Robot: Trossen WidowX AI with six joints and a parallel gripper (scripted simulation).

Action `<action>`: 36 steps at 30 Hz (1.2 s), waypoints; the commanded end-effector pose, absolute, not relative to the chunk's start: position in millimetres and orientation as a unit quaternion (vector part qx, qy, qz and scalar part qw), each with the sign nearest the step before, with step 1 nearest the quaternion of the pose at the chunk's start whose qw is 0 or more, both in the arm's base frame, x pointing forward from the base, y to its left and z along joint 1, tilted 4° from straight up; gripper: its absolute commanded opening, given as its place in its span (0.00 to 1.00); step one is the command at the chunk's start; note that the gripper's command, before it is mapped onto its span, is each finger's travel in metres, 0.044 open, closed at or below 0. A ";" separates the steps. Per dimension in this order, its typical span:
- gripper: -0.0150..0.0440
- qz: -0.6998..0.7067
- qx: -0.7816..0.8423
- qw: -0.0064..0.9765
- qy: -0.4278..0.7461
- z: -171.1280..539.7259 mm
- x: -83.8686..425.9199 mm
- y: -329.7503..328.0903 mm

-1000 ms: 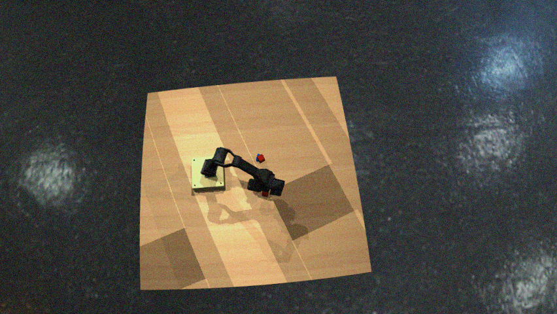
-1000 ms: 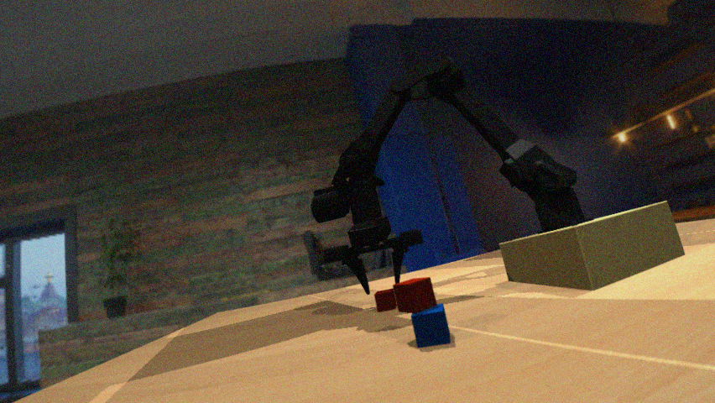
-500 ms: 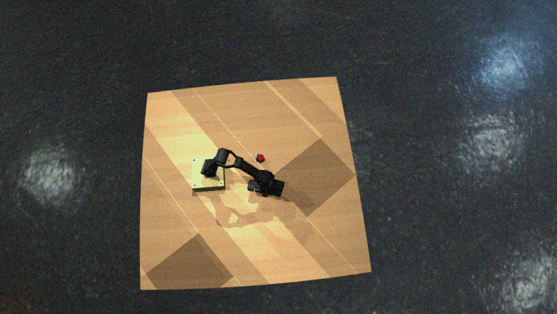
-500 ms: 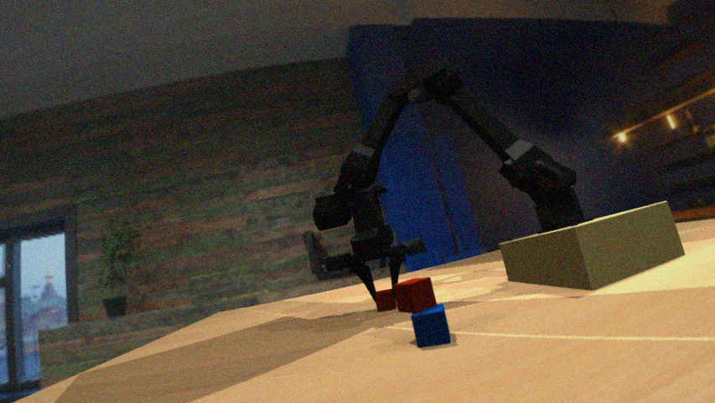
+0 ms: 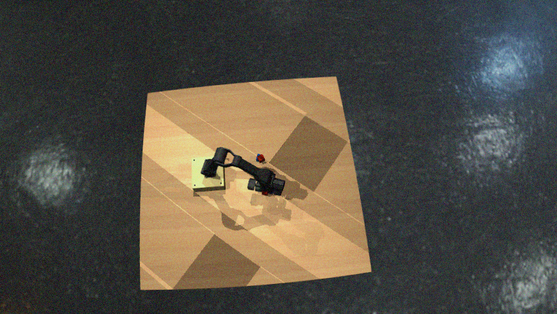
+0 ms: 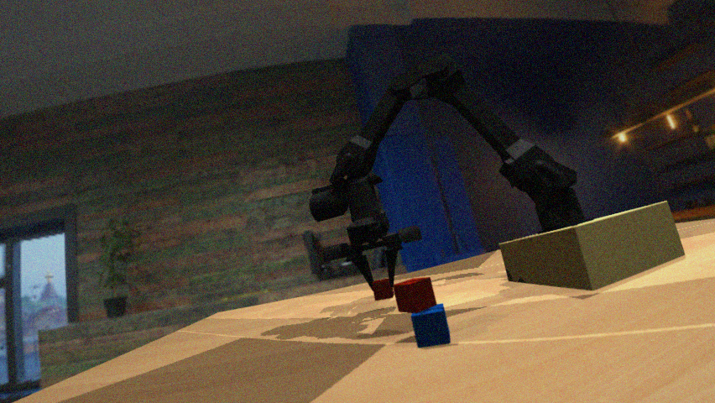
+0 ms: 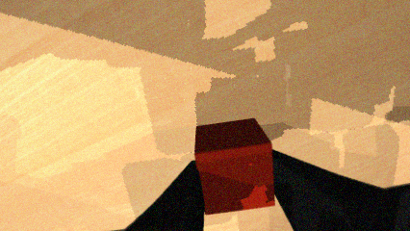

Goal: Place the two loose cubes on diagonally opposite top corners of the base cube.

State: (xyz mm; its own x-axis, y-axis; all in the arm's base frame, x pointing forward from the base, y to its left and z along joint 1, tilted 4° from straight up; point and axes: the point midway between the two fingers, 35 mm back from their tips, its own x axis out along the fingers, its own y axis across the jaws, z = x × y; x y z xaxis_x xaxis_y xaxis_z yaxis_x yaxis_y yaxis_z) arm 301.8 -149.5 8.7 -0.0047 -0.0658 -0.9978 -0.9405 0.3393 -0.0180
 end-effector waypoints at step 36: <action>0.43 0.314 -0.363 0.611 0.630 93.9 307.0 -121.3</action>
